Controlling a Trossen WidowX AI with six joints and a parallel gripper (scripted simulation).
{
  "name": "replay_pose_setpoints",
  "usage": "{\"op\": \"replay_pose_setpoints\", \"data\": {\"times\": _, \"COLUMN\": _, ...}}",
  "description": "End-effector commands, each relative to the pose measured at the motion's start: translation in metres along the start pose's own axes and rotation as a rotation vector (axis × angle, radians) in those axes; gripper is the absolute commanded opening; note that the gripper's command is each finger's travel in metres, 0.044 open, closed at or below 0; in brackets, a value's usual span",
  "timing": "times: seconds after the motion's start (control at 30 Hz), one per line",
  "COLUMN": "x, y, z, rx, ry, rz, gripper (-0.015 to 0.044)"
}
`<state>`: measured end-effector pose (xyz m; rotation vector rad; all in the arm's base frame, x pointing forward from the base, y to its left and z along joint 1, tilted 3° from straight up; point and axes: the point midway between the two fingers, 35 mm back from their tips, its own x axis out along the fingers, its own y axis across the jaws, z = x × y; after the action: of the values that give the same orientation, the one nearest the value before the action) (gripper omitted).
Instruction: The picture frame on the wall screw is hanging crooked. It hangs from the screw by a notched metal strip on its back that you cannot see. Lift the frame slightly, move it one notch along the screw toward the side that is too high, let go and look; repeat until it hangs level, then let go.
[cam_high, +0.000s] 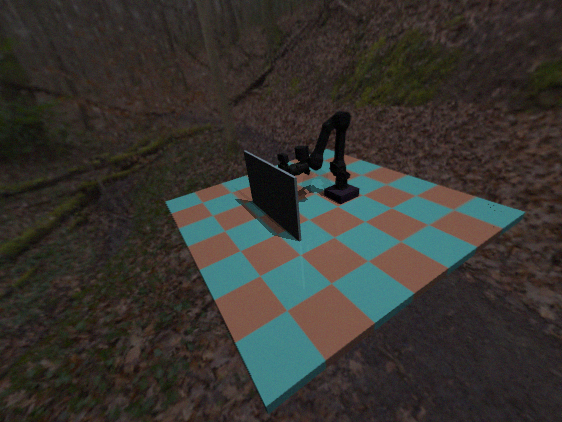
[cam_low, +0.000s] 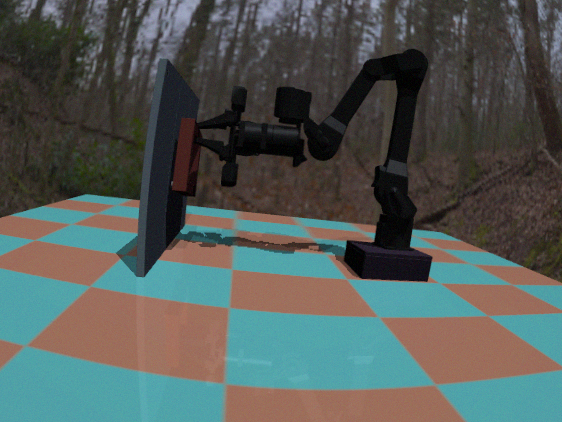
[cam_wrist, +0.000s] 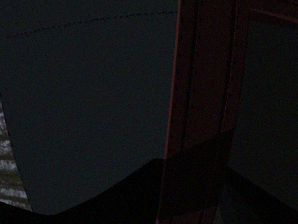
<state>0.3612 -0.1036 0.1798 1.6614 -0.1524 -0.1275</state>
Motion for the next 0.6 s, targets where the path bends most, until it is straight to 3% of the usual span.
{"op": "replay_pose_setpoints", "data": {"times": 0.0, "x": 0.0001, "y": 0.0011, "z": 0.0, "rx": 0.004, "ry": -0.001, "rz": 0.009, "gripper": 0.0}}
{"op": "replay_pose_setpoints", "data": {"times": 0.57, "x": 0.0, "y": -0.0012, "z": 0.0001, "rx": -0.005, "ry": 0.0, "rz": -0.002, "gripper": 0.0}}
